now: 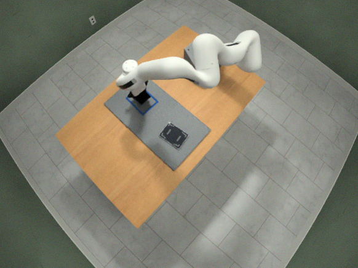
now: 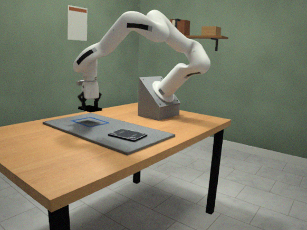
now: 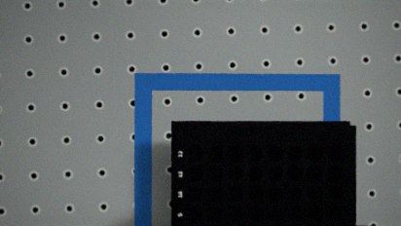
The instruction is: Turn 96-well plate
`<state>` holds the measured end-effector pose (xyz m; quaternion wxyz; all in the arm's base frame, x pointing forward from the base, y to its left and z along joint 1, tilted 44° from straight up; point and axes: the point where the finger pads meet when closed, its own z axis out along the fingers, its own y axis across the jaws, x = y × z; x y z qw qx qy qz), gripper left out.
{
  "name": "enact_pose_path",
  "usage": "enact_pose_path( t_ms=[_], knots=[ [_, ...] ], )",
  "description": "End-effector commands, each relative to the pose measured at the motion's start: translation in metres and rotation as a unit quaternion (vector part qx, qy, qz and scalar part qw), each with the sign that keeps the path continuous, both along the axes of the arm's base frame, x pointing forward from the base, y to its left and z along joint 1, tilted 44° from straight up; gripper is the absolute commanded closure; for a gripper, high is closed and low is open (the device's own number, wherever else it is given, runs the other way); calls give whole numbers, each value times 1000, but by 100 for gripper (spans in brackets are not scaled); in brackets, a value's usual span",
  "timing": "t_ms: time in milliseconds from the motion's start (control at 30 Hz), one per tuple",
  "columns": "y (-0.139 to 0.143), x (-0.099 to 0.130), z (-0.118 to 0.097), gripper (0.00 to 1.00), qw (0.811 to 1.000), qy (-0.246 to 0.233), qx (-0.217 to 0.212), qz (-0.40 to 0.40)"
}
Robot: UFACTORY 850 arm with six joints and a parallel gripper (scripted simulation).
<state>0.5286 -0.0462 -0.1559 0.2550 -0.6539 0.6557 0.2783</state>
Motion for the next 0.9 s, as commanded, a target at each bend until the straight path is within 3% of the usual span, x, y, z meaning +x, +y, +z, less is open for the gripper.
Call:
enact_pose_path(
  t_ms=[0,467,867],
  knots=[
    [-4,1,4,100,1000,-1,0,0],
    [-4,1,4,100,1000,-1,0,0],
    [19,4,28,100,986,115,-5,-119]
  ],
)
